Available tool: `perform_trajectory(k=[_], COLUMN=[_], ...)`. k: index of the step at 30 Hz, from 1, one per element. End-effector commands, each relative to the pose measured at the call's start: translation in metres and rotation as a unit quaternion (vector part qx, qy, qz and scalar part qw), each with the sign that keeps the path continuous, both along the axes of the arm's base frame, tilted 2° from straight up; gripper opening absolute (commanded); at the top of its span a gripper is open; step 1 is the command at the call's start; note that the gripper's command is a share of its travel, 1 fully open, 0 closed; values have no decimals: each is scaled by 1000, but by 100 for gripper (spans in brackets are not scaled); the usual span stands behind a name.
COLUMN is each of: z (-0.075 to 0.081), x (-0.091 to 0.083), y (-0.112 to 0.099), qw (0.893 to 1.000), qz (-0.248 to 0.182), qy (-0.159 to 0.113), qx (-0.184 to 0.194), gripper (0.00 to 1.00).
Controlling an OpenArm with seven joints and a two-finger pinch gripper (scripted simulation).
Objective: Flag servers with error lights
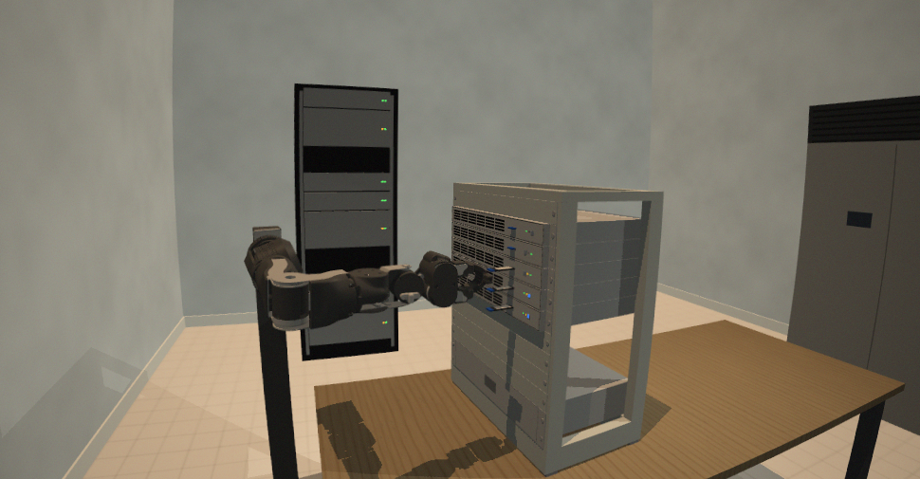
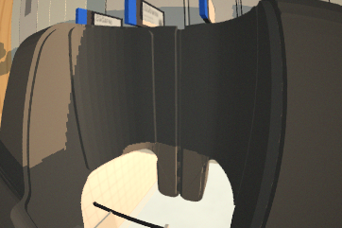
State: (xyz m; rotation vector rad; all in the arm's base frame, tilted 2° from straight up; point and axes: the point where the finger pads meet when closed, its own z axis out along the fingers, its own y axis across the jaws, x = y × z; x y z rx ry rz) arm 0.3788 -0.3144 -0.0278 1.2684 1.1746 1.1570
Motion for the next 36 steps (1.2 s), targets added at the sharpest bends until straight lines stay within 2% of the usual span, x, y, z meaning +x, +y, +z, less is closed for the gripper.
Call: perform_trajectory(k=[1,10,23,25,36], z=[0,0,-2,-2,-3], x=[1,13,51,51,78], y=[0,-1,-3,-3,-5], qw=[1000,1000,1000,1000,1000], qz=[0,0,0,0,0], qy=[4,4,5,5,6], qx=[-4,-4,-4,-4,-4], gripper=[0,0,0,0,0])
